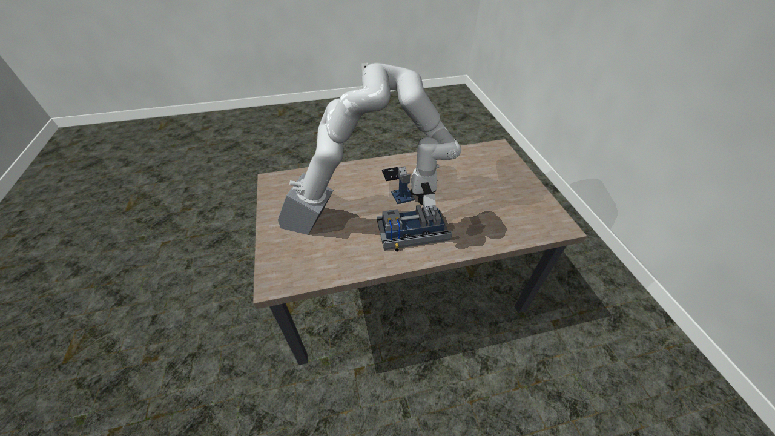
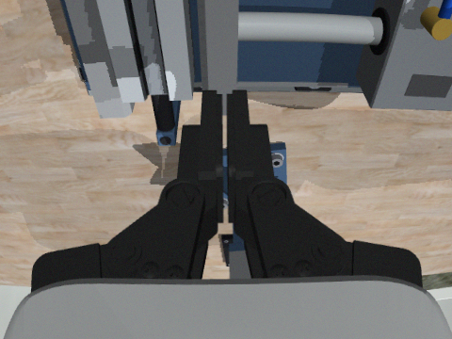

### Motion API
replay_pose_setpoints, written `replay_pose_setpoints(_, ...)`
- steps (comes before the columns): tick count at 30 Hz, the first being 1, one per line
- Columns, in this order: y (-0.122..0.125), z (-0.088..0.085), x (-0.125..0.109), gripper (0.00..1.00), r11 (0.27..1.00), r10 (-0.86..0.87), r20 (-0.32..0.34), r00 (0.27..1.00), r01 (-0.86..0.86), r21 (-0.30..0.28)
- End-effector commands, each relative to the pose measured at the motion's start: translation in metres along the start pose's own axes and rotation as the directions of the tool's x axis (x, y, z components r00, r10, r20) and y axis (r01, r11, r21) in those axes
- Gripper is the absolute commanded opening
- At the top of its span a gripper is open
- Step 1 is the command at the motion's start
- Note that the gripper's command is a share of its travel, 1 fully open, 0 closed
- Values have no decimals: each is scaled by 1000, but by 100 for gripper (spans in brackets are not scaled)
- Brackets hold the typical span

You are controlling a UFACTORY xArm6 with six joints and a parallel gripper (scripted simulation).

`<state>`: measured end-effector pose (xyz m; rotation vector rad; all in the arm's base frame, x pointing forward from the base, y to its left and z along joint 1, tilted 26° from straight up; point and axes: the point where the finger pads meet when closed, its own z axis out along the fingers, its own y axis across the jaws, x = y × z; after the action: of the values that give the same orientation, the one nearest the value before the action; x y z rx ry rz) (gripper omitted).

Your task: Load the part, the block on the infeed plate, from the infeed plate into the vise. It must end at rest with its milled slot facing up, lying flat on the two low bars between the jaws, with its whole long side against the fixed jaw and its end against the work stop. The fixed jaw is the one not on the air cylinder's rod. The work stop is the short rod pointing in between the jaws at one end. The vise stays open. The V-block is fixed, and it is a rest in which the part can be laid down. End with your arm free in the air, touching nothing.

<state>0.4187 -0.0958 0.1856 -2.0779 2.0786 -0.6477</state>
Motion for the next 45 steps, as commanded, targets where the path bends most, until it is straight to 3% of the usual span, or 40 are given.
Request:
replay_pose_setpoints(1, -1, 2, 0, 0, 1000, 0, 0, 1000, 0, 2)
replay_pose_setpoints(27, -1, 37, 1, 0, 1000, 0, 0, 1000, 0, 2)
replay_pose_setpoints(45, -1, 47, 1, 0, 1000, 0, 0, 1000, 0, 2)
